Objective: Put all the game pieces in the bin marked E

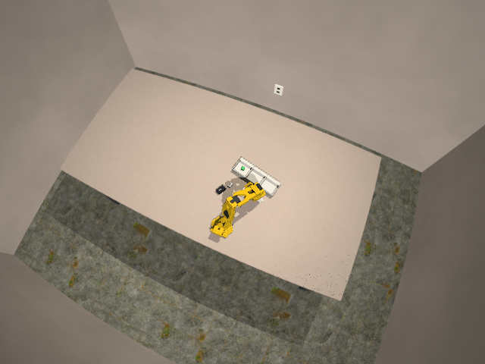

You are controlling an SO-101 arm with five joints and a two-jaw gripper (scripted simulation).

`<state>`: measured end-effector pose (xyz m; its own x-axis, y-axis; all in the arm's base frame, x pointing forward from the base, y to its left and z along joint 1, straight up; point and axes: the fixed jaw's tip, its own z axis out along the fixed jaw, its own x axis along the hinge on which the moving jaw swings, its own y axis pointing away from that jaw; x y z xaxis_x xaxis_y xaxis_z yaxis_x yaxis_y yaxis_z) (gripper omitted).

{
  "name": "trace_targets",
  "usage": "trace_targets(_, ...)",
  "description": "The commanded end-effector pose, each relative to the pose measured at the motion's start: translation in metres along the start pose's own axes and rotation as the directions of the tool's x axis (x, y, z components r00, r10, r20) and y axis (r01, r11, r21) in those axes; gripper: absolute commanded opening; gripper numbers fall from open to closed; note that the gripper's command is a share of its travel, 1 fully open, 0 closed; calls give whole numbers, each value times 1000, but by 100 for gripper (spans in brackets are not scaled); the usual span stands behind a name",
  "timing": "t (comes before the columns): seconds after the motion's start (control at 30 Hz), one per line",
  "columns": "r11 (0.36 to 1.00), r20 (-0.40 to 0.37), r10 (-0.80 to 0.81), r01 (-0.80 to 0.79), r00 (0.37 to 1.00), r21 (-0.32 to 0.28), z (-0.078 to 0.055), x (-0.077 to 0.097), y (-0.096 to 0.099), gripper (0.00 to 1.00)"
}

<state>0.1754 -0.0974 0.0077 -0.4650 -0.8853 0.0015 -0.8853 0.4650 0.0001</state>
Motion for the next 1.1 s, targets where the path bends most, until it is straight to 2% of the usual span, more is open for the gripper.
trace_targets(0.0, 1000, 1, -3, 2, 1000, 18, -1, 1, -3, 29)
trace_targets(0.6, 1000, 1, -3, 2, 1000, 18, -1, 1, -3, 28)
trace_targets(1.07, 1000, 1, -3, 2, 1000, 18, -1, 1, -3, 20)
